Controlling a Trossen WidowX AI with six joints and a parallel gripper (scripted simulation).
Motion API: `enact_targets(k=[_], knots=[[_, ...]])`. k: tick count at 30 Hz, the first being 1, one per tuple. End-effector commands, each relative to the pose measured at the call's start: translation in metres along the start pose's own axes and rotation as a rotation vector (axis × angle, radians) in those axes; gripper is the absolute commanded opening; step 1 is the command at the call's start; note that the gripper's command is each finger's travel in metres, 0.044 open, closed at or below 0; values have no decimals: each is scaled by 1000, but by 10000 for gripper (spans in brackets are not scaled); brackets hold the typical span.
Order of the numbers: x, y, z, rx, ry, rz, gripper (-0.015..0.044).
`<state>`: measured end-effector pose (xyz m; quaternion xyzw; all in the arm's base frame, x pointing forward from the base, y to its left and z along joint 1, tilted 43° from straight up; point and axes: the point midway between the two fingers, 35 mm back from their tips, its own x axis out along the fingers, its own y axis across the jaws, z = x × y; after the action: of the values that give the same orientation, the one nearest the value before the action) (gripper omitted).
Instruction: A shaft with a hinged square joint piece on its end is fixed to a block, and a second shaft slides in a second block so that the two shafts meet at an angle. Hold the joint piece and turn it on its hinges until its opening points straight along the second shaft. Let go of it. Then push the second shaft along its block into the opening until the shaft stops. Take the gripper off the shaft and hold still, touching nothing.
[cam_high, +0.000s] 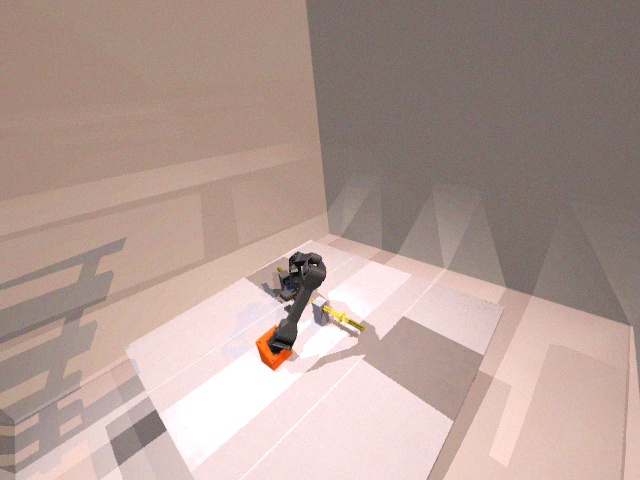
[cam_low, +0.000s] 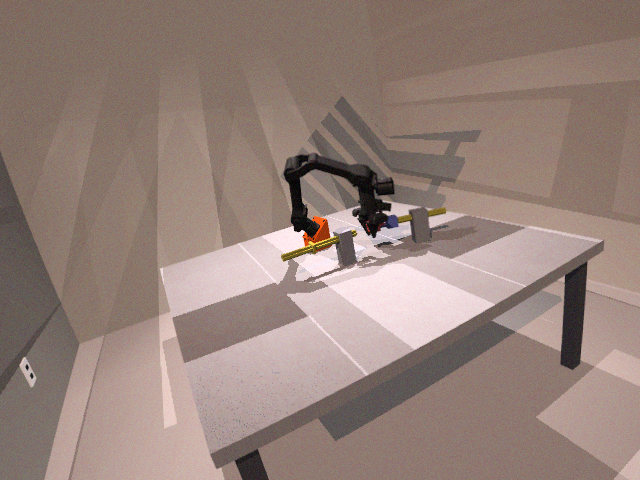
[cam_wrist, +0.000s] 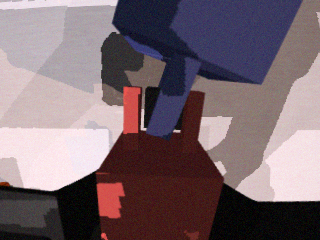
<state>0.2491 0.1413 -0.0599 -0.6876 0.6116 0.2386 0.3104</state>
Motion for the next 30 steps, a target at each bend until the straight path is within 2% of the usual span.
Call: enact_targets(k=[1, 24, 30], knots=[[1, -3, 0, -70, -23, -1, 0], [1, -5, 1, -111, -30, -5, 0], [1, -5, 1, -111, -30, -5, 147]])
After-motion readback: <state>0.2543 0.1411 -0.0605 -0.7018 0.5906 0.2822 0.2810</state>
